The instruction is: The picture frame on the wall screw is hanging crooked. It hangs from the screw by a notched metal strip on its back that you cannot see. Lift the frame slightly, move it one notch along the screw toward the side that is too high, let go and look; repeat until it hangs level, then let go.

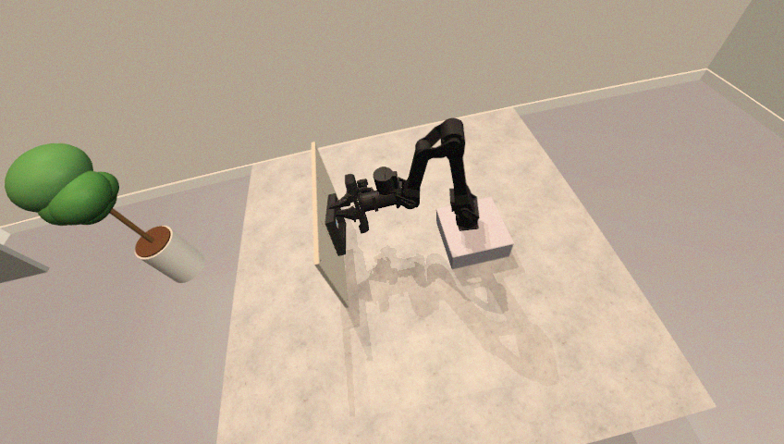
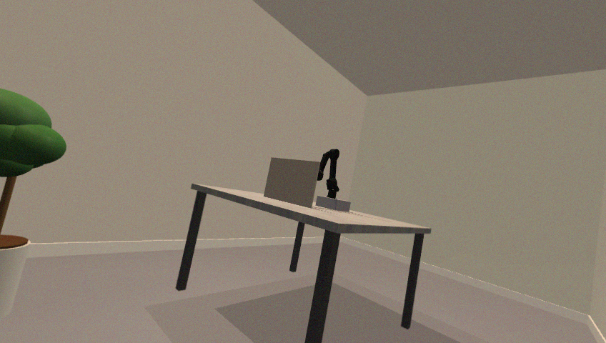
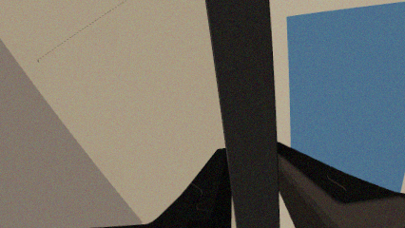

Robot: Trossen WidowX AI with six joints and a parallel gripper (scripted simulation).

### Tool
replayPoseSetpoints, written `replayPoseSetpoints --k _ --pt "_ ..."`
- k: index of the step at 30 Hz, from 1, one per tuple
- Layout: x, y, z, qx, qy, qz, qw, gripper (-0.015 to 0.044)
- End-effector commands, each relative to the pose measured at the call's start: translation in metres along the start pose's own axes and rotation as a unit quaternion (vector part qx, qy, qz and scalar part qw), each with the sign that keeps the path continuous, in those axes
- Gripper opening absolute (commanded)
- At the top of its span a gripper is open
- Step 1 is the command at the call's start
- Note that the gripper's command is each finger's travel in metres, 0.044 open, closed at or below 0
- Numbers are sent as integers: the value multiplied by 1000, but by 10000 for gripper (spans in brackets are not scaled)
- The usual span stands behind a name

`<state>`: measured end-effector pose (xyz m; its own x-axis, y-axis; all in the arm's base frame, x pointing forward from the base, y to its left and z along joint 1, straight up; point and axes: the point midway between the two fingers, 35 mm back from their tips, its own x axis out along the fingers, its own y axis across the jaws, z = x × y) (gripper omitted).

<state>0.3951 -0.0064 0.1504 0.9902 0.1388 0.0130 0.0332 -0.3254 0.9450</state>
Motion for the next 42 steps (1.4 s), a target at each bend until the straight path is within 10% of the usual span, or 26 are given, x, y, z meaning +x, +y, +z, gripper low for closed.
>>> replayPoseSetpoints --k 1,42 --pt "0 3 0 -3 -1 7 1000 0" --pt "0 -5 0 -3 -1 7 1000 0"
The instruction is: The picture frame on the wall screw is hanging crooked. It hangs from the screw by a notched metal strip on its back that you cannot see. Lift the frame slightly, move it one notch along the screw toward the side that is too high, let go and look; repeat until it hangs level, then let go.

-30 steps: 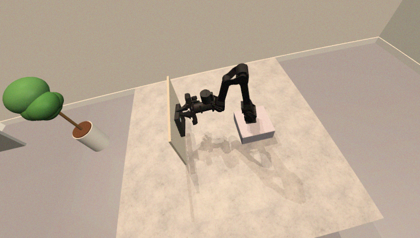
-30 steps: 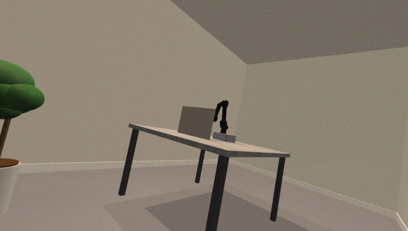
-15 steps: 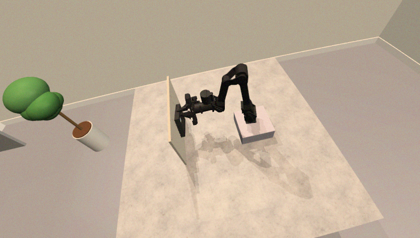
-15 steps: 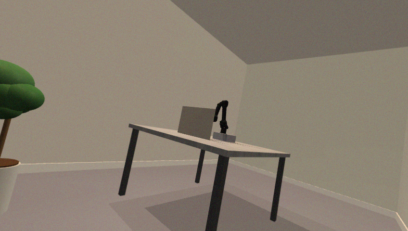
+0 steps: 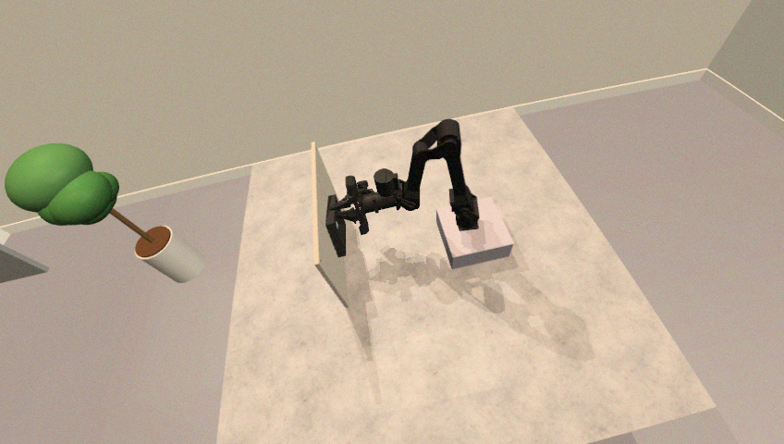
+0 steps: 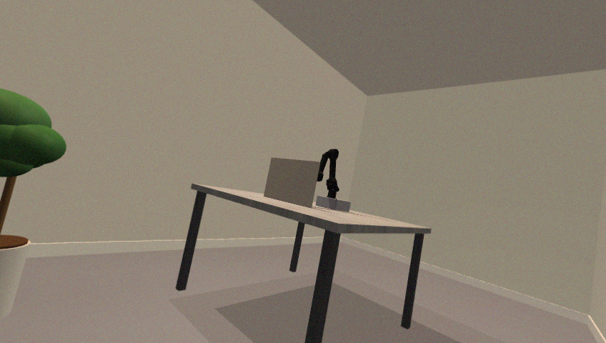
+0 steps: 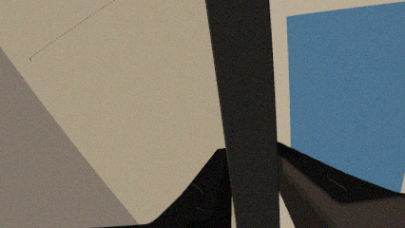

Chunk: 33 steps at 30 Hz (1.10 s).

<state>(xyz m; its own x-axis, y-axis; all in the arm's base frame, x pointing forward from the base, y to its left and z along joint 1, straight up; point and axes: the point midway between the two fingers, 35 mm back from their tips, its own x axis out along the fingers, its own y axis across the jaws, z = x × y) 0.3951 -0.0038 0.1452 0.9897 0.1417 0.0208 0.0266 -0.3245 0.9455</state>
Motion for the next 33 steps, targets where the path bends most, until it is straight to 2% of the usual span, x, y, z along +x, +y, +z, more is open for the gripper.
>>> replayPoseSetpoints --k 1,28,33 --pt "0 0 1 -2 -3 3 1000 0" --pt "0 -2 -1 -3 0 3 1000 0" --pt "0 -3 -1 -40 -1 3 999 0"
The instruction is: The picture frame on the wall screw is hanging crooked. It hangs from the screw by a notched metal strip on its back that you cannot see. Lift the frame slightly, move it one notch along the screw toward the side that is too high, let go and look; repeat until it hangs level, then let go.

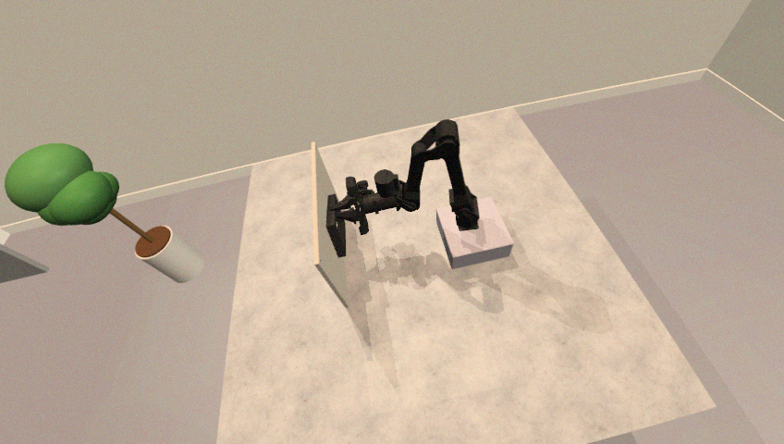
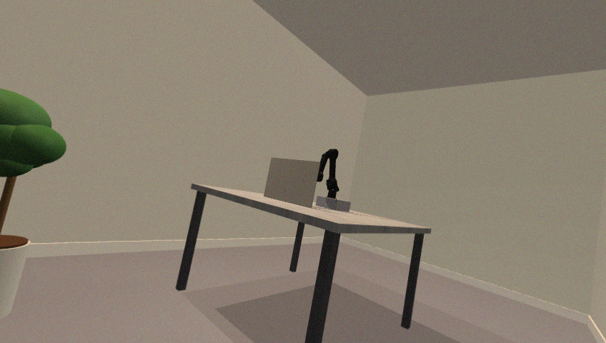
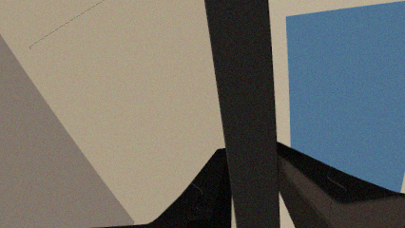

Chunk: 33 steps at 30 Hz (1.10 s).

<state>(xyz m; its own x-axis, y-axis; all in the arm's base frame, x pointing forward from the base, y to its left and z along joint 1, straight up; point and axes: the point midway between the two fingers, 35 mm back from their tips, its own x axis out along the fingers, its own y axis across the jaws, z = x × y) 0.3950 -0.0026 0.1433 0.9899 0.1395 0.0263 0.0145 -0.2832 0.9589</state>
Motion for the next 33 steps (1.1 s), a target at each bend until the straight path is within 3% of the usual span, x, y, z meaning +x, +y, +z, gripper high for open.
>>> replayPoseSetpoints --k 1,33 --pt "0 -1 0 -20 0 0 1000 0" --pt "0 -3 0 -104 0 -1 995 0"
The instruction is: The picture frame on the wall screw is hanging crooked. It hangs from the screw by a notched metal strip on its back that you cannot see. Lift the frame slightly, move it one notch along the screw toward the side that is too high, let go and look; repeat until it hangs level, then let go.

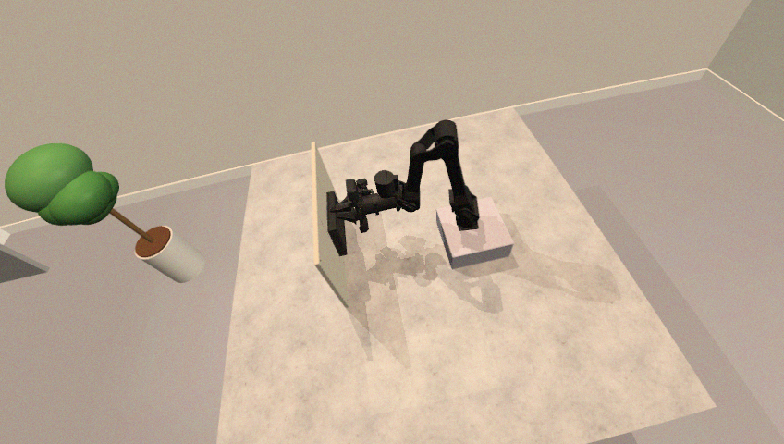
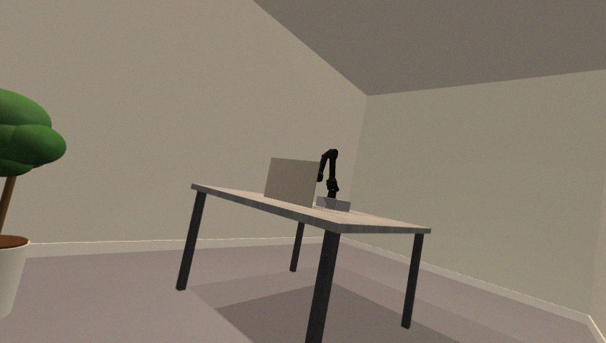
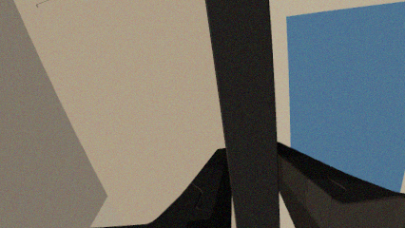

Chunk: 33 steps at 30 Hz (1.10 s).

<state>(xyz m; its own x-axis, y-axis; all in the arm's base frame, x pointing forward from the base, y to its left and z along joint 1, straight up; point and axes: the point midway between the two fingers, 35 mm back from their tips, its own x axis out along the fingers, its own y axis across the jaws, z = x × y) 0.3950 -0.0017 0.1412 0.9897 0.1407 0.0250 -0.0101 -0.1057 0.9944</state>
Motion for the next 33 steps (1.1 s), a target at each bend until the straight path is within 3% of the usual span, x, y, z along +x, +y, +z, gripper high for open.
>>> replayPoseSetpoints --k 1,21,31,33 --pt "0 0 0 -12 -1 0 1000 0" --pt "0 -2 0 -65 -1 0 998 0" --pt "0 -1 0 -55 0 0 998 260" --pt "0 -1 0 -55 0 0 998 260"
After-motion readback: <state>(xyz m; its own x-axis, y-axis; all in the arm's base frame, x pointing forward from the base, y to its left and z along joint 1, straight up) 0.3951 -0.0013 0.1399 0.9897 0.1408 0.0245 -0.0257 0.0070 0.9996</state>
